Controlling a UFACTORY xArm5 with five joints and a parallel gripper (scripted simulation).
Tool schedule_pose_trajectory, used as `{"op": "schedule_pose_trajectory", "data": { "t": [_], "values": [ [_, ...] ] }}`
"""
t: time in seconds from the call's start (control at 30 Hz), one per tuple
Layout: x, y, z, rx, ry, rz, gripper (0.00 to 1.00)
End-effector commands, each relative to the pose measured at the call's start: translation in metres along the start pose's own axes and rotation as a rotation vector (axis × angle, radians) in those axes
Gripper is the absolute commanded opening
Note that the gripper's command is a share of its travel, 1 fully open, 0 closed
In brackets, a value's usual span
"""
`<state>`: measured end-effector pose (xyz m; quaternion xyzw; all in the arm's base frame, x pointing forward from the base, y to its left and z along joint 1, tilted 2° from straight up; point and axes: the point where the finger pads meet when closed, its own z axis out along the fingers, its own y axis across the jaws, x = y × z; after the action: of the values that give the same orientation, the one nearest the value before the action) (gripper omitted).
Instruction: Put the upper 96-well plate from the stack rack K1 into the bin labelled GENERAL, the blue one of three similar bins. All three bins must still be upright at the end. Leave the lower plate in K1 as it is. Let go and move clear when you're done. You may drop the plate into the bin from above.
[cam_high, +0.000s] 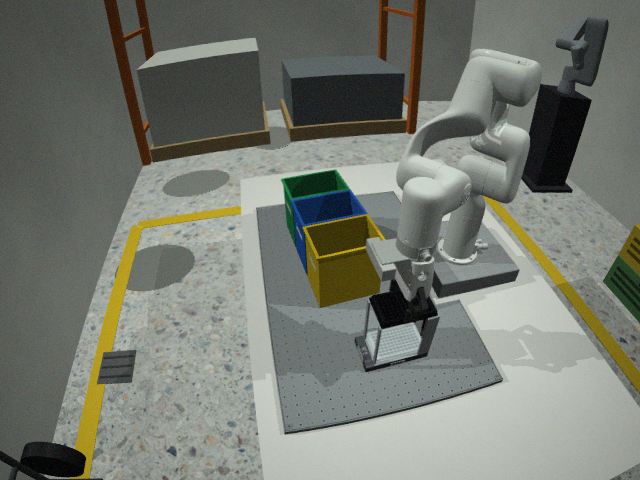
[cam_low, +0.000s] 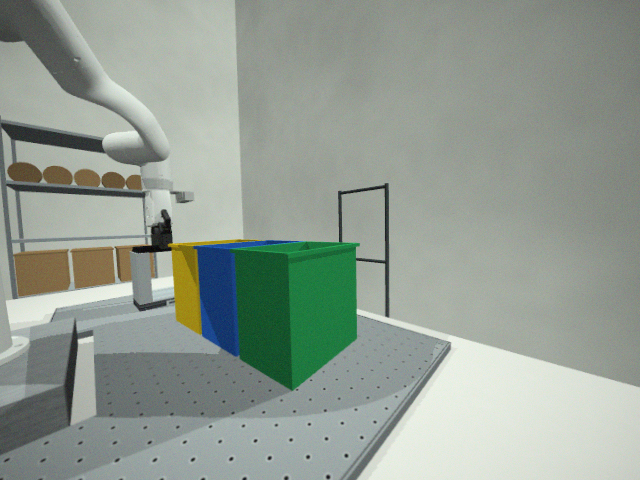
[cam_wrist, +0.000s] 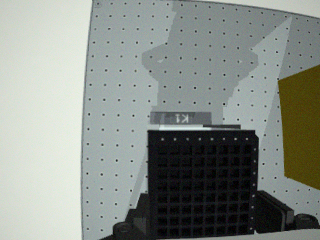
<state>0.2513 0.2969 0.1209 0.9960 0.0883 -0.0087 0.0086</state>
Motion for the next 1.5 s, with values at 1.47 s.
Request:
{"op": "schedule_pose_trajectory", "data": {
  "t": [1.47],
  "values": [
    [0.001,0.0,-0.073,0.002,0.003,0.0,0.0]
  ]
}}
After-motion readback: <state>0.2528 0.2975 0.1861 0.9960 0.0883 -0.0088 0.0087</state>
